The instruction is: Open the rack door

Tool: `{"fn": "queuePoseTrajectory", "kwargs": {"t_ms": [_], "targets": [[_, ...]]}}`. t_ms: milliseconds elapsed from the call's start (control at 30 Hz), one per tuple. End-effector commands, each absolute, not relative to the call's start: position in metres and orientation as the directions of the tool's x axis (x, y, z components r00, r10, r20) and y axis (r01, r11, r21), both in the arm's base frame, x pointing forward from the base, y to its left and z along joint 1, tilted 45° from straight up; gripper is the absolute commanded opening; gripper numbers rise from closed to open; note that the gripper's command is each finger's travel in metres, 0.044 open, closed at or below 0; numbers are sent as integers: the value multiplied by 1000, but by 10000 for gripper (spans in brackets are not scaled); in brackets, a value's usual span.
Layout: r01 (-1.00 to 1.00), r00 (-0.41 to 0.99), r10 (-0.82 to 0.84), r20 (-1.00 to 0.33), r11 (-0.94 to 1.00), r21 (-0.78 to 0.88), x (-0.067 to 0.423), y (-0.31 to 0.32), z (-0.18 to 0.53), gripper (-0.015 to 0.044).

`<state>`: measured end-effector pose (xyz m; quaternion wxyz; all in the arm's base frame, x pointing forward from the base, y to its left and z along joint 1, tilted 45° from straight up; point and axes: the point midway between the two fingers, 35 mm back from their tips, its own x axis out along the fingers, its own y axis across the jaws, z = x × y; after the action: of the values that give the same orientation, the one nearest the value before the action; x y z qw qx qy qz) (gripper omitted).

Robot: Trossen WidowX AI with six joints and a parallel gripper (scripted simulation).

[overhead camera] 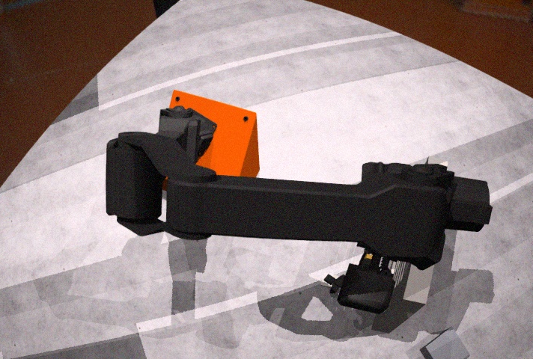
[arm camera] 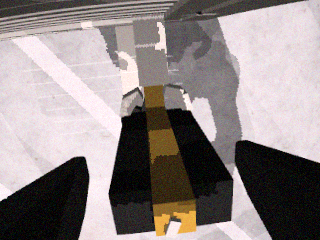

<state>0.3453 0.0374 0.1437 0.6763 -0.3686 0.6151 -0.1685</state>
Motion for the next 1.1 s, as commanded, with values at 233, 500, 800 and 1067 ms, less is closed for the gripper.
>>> {"fn": "queuePoseTrajectory", "kwargs": {"t_ms": [233,500,800,1067], "targets": [[-233,180,-685,-706,668,-707,347,23,131,288],[-233,180,-685,-706,668,-707,347,23,131,104],[-233,180,-685,-706,668,-707,347,23,131,25],[-114,180,-685,-706,698,-707,347,23,131,16]]}}
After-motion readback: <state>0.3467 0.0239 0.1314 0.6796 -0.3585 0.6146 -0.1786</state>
